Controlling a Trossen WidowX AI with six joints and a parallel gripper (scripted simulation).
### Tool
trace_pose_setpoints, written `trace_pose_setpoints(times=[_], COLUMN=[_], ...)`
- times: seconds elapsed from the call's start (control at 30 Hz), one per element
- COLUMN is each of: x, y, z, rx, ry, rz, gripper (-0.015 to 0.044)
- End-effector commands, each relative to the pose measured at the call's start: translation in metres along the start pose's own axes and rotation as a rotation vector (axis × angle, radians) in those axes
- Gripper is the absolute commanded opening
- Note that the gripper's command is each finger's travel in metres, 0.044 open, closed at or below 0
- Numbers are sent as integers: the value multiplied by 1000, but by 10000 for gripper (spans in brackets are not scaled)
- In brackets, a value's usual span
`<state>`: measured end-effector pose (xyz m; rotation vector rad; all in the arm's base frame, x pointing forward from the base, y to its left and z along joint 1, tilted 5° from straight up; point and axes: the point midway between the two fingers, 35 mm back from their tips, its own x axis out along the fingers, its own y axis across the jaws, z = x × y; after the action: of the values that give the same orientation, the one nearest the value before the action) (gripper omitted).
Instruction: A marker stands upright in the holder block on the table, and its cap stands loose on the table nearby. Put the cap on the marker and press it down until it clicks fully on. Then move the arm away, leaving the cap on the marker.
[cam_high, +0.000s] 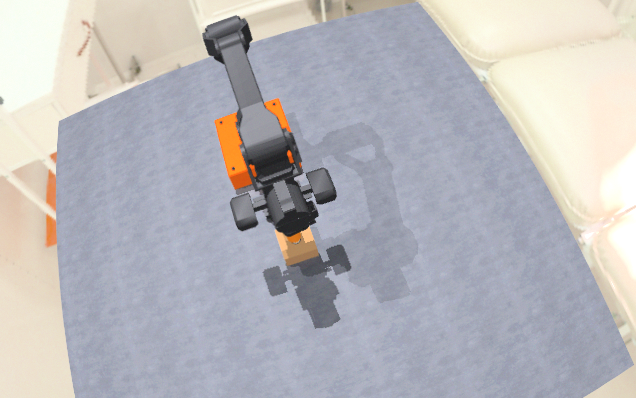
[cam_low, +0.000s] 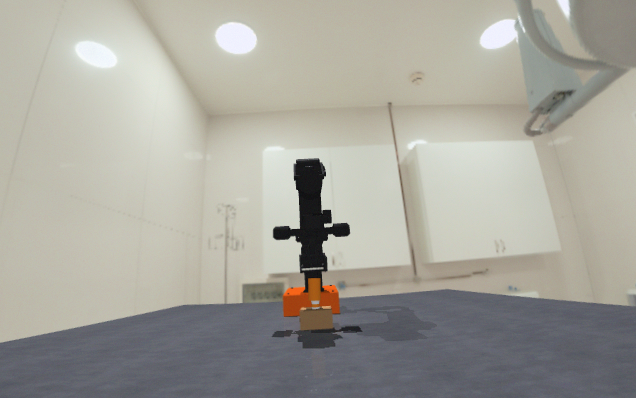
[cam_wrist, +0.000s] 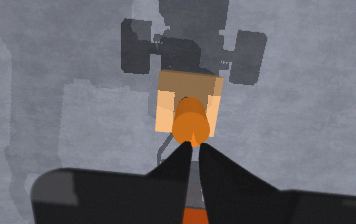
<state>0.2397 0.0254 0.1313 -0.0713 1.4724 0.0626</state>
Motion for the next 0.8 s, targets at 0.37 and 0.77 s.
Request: trace_pose_setpoints(times=[0.37, 0.77], x=[3, 19], y=[1, 1], z=[1, 1], rx=[5, 5], ry=[-7, -7], rz=[4, 4], gripper=[0, 0])
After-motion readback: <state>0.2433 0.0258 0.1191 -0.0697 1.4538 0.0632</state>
